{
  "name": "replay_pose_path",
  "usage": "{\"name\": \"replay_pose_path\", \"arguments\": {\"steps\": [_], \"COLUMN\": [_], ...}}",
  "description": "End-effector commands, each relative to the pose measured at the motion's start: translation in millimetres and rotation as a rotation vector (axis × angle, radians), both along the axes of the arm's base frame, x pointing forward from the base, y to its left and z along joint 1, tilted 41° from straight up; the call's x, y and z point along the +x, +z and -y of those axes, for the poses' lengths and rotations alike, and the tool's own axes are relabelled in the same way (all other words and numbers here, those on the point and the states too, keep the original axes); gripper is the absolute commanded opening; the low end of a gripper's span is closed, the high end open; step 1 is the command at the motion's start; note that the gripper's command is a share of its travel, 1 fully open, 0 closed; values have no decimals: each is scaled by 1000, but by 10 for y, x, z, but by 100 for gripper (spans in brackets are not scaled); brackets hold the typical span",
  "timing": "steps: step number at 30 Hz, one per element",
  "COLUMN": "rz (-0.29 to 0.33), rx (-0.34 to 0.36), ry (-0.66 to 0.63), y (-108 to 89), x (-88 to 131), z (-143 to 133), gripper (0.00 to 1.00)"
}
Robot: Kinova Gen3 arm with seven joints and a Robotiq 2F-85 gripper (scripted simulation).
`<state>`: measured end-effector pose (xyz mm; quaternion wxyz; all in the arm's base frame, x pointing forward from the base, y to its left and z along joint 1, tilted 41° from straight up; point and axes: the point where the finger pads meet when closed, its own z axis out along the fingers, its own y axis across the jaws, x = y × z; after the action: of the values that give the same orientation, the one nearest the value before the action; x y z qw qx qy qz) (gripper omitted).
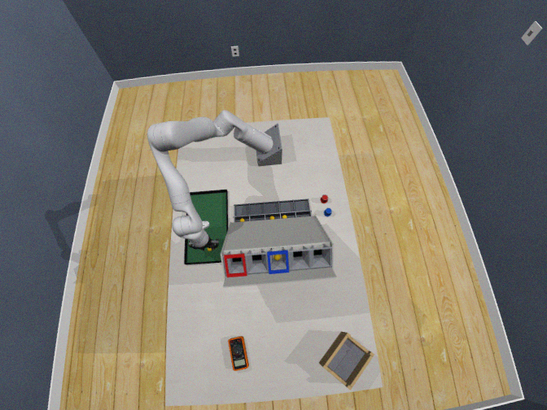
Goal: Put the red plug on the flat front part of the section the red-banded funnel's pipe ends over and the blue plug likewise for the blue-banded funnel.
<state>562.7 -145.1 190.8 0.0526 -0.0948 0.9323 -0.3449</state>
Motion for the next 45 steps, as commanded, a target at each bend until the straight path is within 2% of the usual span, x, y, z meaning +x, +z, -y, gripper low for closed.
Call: {"name": "replay_pose_path", "arguments": {"steps": [1, 45], "rz": [1, -9], "rx": [0, -2], "ry": [1, -7], "y": [-45, -140], "x": [8, 25], "z": [30, 113], "gripper": [50, 50]}}
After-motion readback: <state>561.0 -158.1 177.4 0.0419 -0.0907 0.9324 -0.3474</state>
